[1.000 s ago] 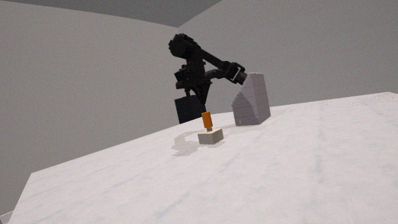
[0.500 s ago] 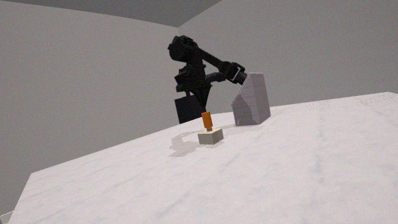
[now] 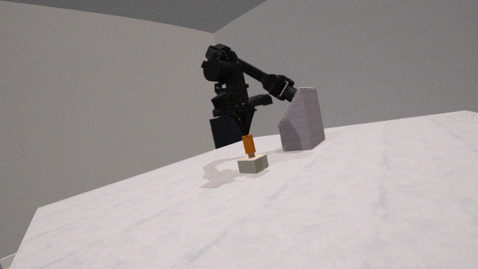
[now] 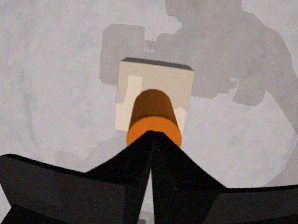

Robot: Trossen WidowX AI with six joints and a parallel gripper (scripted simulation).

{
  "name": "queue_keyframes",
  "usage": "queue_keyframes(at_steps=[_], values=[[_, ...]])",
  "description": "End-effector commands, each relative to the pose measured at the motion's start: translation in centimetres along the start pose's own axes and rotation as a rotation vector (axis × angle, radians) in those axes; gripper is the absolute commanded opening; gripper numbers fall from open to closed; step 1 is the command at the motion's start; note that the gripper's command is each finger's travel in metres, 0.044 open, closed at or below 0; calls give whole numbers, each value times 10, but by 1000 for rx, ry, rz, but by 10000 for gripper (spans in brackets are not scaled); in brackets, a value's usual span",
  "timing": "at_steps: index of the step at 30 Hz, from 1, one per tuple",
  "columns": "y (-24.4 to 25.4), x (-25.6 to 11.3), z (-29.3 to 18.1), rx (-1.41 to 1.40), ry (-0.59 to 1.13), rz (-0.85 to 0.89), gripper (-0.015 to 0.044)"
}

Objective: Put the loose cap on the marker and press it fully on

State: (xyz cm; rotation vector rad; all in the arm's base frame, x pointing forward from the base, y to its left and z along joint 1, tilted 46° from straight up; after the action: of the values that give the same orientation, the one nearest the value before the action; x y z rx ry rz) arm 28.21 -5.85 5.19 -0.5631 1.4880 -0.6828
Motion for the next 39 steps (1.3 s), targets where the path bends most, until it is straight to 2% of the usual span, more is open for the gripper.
queue_keyframes(at_steps=[1, 10, 16, 24, 39], values=[[0, 9, -2, -1, 5, -5, 0], [1, 1, 1, 4, -6, 1, 0], [1, -83, 2, 1, -4, 1, 0], [1, -86, 1, 1, -4, 0, 0], [1, -86, 1, 1, -4, 0, 394]])
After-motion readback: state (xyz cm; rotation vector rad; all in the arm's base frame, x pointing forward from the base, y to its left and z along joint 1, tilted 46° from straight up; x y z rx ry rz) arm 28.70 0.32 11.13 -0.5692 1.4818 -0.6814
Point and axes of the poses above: the point midway between the two fingers, 35 mm back from their tips, its own x axis out along the fingers, its own y axis across the jaws, z = x × y, the point moved 5 cm from there along -x, back along the fingers
